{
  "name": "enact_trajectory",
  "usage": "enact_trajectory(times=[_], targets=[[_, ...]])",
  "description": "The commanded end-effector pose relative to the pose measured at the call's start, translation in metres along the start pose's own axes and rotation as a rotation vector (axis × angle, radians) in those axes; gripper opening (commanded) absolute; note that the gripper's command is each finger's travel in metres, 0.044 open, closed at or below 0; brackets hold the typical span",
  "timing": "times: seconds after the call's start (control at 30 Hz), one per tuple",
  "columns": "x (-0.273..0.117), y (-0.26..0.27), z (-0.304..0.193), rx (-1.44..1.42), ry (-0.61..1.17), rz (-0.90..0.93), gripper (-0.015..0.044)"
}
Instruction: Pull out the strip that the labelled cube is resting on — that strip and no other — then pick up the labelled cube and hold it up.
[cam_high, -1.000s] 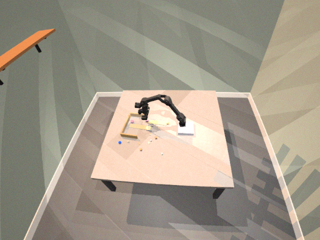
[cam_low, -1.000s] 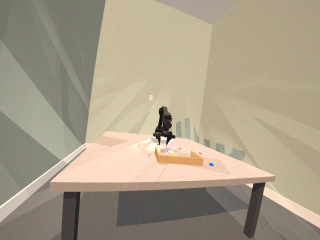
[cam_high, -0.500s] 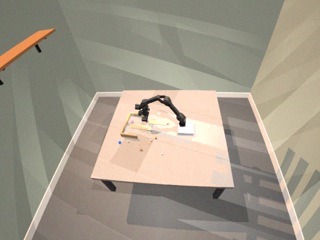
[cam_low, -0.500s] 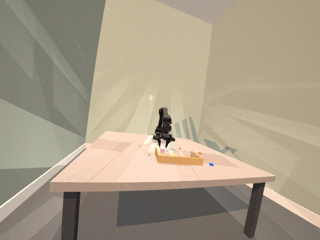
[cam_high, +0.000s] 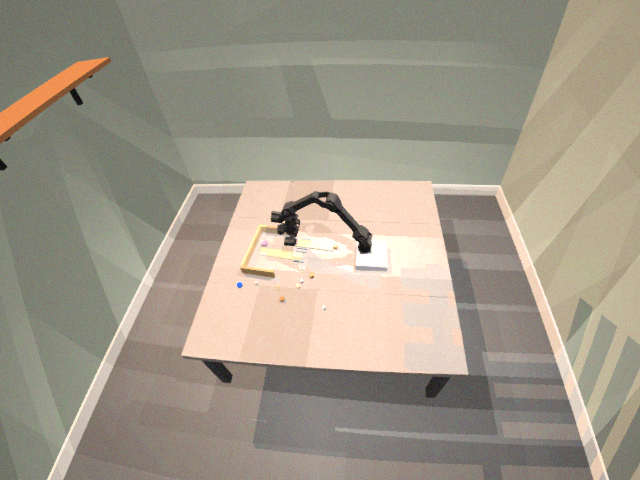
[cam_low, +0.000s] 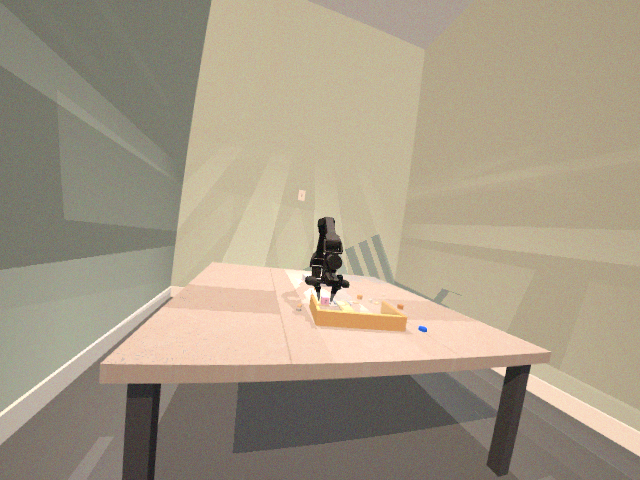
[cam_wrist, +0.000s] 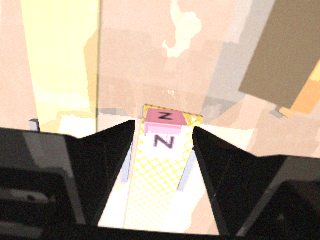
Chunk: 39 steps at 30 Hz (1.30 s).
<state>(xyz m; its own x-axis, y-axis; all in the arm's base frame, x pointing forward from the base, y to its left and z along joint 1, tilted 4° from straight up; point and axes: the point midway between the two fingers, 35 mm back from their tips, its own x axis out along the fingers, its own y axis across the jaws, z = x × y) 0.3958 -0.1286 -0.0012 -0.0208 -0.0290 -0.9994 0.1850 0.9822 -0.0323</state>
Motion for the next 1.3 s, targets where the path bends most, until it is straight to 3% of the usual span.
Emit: enact_trajectory(times=[0.0,0.1,0.23,0.43,0.57,1.27], targets=[[0.005,0.000,-0.002,0.002,0.008,0.001,0.0250],[0.005,0.000,-0.002,0.002,0.008,0.001,0.0250],[0.003,0.000,-0.001,0.000,0.004,0.000,0.0145],[0.003,0.000,-0.001,0.000,0.004,0.000,0.0105],[0.001,0.000,-0.003,0.000,0.005,0.001,0.0000],[-0.040,0.009,-0.068,0.002,0.014,0.002,0.0000]])
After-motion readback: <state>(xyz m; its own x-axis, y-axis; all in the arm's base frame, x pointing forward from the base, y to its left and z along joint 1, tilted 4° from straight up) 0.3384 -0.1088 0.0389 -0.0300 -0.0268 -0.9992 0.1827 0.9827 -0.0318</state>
